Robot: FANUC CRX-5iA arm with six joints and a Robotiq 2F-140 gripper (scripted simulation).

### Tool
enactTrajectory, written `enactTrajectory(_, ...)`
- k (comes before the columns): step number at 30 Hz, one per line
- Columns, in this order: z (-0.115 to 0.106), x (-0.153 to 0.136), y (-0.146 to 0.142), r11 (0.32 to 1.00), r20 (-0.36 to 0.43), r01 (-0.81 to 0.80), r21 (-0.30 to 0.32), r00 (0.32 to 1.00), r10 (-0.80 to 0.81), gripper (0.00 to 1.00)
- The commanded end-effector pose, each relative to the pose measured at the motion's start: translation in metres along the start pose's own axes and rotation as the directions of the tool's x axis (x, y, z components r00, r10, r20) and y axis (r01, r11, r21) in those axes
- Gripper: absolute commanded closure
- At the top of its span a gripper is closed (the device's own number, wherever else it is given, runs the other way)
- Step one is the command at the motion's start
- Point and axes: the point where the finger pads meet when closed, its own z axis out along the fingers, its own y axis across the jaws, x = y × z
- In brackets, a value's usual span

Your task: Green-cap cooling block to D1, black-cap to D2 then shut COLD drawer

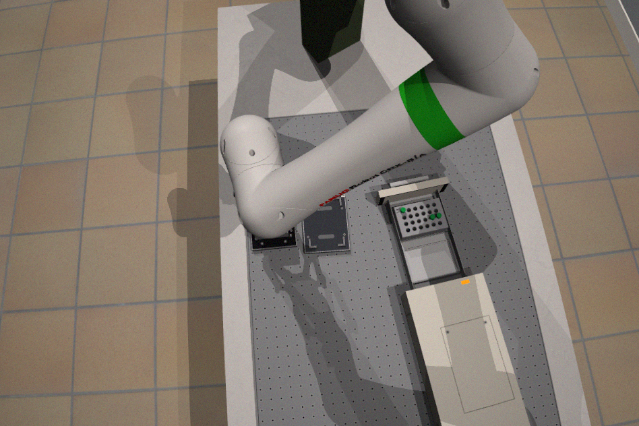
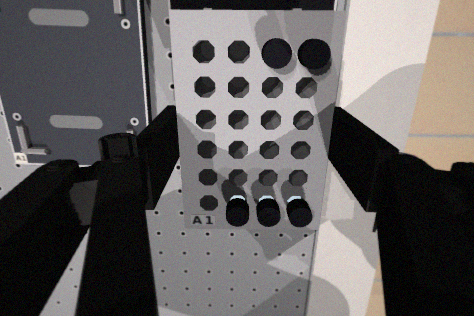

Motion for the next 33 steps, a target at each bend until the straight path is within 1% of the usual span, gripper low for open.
enactTrajectory(1,0.0014,0.0005,0.0009,1.000,-0.001,0.001,-0.002,1.000,-0.001,0.90)
enactTrajectory(20,0.0103,0.0005,0.0009,1.000,-0.001,0.001,-0.002,1.000,-0.001,0.90)
enactTrajectory(33,0.0009,0.0004,0.0009,1.000,-0.001,0.000,-0.002,1.000,0.000,0.90)
